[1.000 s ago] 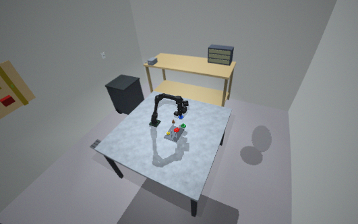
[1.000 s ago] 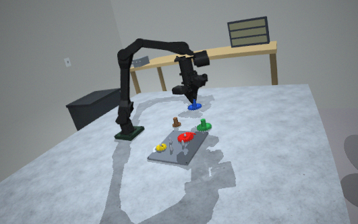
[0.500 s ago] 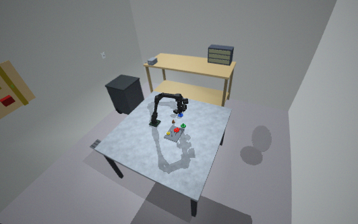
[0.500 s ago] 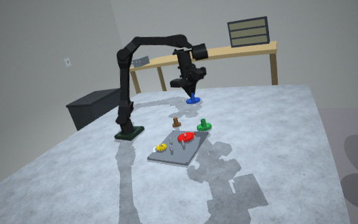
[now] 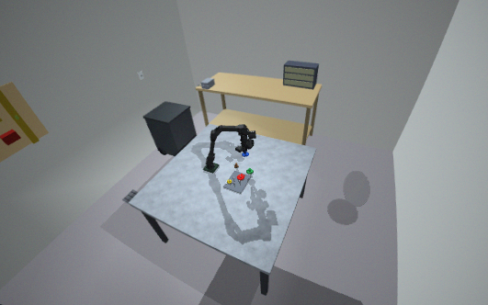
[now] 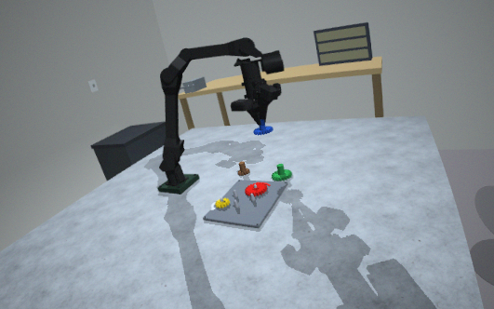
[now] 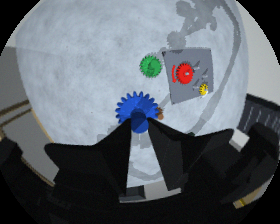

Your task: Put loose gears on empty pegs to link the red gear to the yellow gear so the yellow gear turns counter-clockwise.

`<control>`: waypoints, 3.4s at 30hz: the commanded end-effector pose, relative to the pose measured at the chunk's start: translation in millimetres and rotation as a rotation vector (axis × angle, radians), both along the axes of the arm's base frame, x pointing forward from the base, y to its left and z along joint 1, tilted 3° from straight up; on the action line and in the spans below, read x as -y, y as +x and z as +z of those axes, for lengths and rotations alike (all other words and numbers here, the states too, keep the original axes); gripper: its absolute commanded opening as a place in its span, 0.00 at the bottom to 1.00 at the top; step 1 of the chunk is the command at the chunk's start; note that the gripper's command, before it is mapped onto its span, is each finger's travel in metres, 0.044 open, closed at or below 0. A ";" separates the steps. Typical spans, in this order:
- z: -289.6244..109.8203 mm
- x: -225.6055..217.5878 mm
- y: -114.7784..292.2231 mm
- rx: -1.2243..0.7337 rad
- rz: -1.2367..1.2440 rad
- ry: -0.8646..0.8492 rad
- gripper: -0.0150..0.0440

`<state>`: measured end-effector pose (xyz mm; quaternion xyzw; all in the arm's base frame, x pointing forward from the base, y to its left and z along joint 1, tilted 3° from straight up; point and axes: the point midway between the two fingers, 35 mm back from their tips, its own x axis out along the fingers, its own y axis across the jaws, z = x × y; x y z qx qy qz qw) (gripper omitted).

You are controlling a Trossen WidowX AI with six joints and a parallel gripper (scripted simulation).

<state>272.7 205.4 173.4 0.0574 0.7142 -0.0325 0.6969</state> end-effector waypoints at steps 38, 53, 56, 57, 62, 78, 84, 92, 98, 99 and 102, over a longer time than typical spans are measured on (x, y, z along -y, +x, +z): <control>-12.3 72.1 23.3 0.008 0.005 -0.003 0.25; -28.1 108.9 28.1 0.009 0.005 -0.006 0.25; -31.3 116.2 28.4 0.009 0.005 -0.007 0.25; -32.4 118.7 28.5 0.009 0.005 -0.007 0.25; -37.8 130.8 28.4 0.008 0.005 -0.008 0.25; -55.1 168.9 23.8 0.007 0.005 -0.011 0.25; -61.6 182.7 20.6 0.007 0.005 -0.012 0.25; -70.3 200.4 14.9 0.006 0.005 -0.014 0.25; -76.2 211.9 10.4 0.005 0.006 -0.014 0.25; -76.3 212.2 10.2 0.005 0.006 -0.014 0.25; -76.1 212.2 10.0 0.005 0.006 -0.014 0.25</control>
